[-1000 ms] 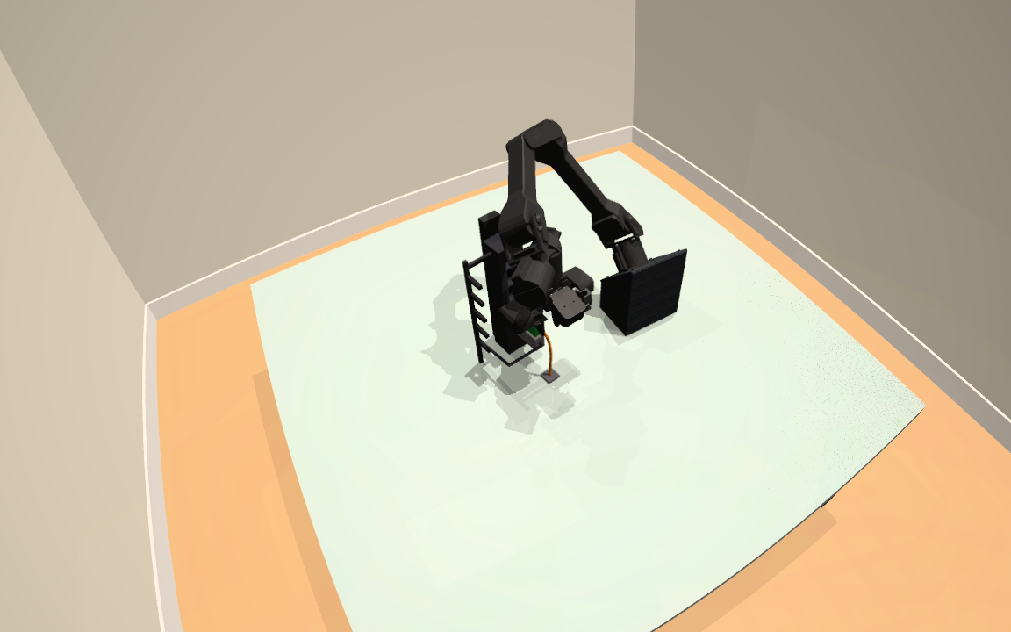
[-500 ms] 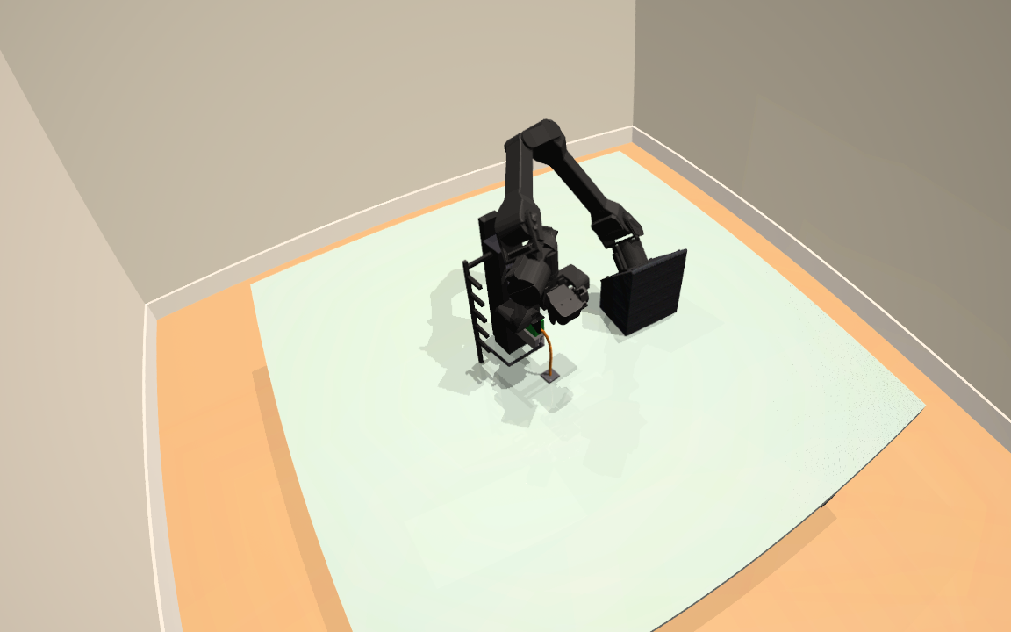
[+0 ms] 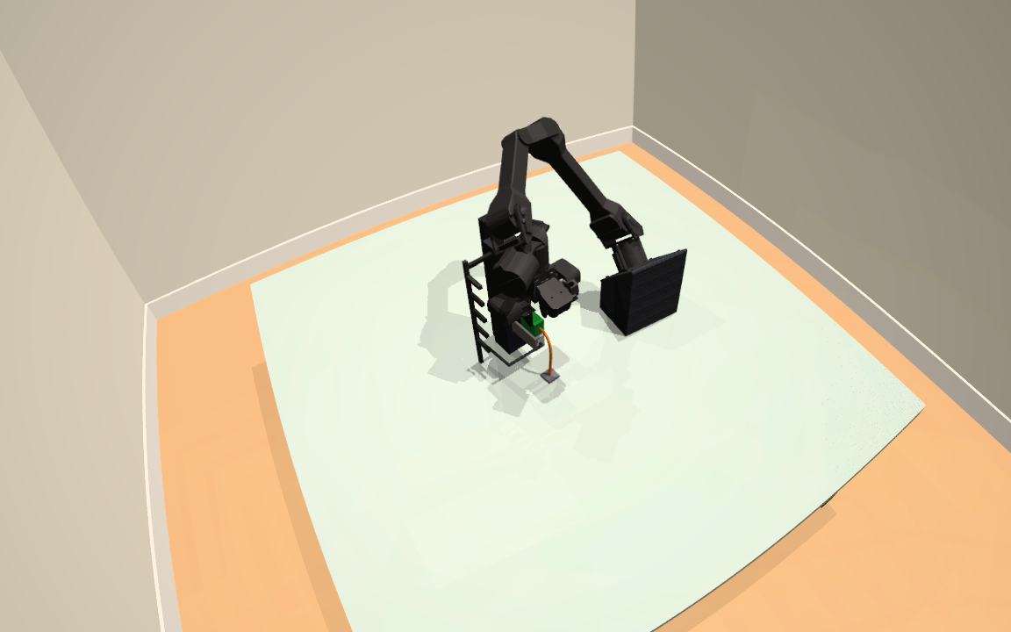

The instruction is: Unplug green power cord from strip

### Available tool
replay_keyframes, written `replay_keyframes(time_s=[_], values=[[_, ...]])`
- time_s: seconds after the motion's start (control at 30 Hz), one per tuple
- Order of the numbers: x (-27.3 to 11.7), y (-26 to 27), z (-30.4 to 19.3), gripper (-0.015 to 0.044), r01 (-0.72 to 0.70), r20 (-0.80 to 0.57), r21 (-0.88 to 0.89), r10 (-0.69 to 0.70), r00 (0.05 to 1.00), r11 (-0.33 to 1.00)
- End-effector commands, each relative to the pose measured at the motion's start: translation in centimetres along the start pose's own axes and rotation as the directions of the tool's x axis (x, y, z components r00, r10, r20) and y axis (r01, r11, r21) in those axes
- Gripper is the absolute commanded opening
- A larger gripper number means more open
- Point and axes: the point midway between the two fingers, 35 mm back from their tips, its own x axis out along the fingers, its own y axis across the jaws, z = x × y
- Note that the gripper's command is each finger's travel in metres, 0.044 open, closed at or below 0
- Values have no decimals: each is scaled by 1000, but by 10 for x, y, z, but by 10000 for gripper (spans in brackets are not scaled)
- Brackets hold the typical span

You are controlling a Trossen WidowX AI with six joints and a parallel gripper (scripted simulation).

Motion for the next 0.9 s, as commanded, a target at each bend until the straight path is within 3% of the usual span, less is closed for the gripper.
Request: replay_keyframes(time_s=[0.0,0.5,0.63,0.87], values=[[-1,1,-6,160,4,-4,-1,-4,1000,1000],[11,1,-6,160,4,-5,-1,-4,1000,1000],[9,0,-5,55,3,1,4,-3,1000,1000],[9,0,-5,8,3,1,4,-3,1000,1000]])
